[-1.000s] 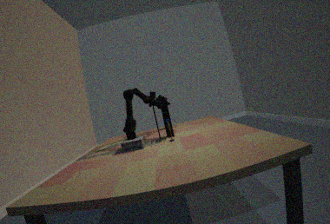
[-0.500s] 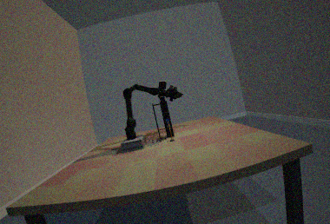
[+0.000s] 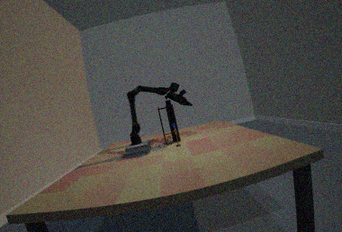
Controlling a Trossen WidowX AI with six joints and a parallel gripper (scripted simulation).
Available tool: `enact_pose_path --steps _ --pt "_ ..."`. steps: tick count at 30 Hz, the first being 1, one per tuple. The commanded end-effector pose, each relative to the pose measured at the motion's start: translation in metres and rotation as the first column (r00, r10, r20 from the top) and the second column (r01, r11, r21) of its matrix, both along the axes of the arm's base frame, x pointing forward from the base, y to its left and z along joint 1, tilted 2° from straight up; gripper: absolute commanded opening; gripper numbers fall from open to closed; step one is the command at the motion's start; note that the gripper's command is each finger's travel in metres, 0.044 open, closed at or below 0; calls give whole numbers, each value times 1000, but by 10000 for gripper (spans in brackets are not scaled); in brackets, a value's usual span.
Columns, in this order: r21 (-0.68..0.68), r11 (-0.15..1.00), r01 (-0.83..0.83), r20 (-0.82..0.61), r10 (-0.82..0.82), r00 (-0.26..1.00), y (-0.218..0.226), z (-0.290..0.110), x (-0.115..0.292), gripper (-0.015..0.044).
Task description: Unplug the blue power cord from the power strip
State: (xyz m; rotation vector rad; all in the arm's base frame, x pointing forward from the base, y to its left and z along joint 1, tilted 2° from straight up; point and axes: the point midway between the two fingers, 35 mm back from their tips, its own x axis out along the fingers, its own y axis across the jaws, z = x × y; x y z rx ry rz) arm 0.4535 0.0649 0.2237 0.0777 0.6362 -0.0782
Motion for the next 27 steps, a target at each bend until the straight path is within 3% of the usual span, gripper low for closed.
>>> enact_pose_path --steps 1,8,15,27 --pt "243 888 391 -334 -302 893 -48 -52 -37 160" --pt "256 591 765 -623 -505 598 -80 -83 -86 160" --pt "75 157 985 -809 -568 153 -101 -98 -143 160" --pt "67 141 988 -813 -567 136 -101 -98 -145 160"
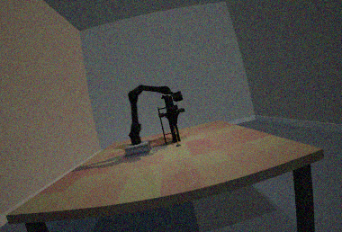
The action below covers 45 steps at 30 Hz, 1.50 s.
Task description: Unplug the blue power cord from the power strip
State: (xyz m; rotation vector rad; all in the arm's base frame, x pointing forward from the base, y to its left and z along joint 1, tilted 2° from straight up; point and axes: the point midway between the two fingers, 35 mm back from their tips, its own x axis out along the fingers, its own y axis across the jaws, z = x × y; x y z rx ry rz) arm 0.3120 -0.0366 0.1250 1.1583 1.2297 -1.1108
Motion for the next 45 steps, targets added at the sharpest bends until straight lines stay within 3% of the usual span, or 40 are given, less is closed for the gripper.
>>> enact_pose_path --steps 1,45 --pt "17 999 49 -22 -49 999 0 1 -3 160" --pt "20 999 49 -22 -48 999 41 -8 -5 160"
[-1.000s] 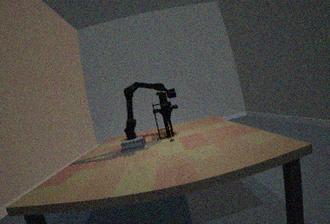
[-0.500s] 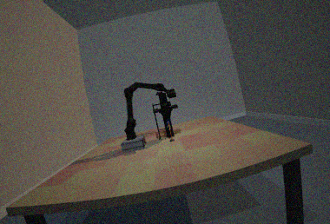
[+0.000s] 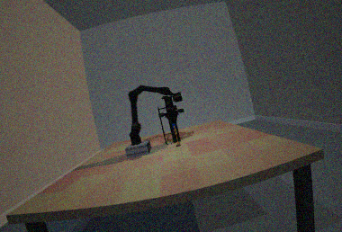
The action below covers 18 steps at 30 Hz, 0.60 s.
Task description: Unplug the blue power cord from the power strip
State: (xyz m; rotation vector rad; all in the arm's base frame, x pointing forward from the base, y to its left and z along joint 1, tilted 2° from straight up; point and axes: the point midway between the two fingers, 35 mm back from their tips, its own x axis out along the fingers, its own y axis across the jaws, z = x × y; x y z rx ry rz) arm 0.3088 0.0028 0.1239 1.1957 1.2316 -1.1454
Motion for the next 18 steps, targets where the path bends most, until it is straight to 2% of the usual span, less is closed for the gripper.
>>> enact_pose_path --steps 1,9,13,18 --pt "5 1000 5 -7 -5 1000 1 -8 -2 160" --pt "5 1000 5 -7 -5 1000 1 -9 -2 160" --pt "0 1000 0 -2 0 1000 0 -7 -1 55" --pt "0 1000 0 -2 0 1000 0 -7 -1 22"
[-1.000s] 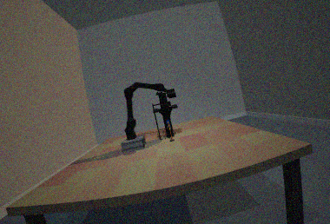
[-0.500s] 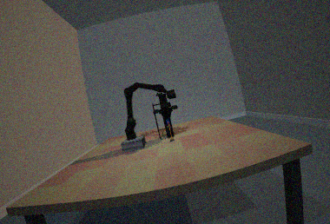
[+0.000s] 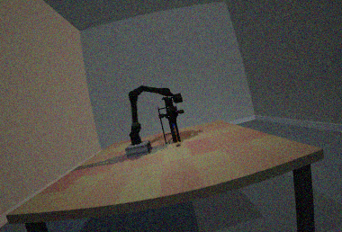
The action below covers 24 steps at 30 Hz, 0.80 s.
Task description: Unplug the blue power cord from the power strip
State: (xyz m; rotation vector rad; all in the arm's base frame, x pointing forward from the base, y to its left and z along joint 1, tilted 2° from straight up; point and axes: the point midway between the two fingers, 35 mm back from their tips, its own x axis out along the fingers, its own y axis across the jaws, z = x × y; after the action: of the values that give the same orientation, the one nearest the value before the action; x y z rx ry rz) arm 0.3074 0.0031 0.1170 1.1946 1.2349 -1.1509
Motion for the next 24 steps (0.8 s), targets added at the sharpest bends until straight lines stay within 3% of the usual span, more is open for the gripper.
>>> enact_pose_path --steps 1,24 --pt "0 1000 -2 4 2 1000 0 0 1 15" --pt "-1 1000 0 2 0 1000 -30 0 4 0"
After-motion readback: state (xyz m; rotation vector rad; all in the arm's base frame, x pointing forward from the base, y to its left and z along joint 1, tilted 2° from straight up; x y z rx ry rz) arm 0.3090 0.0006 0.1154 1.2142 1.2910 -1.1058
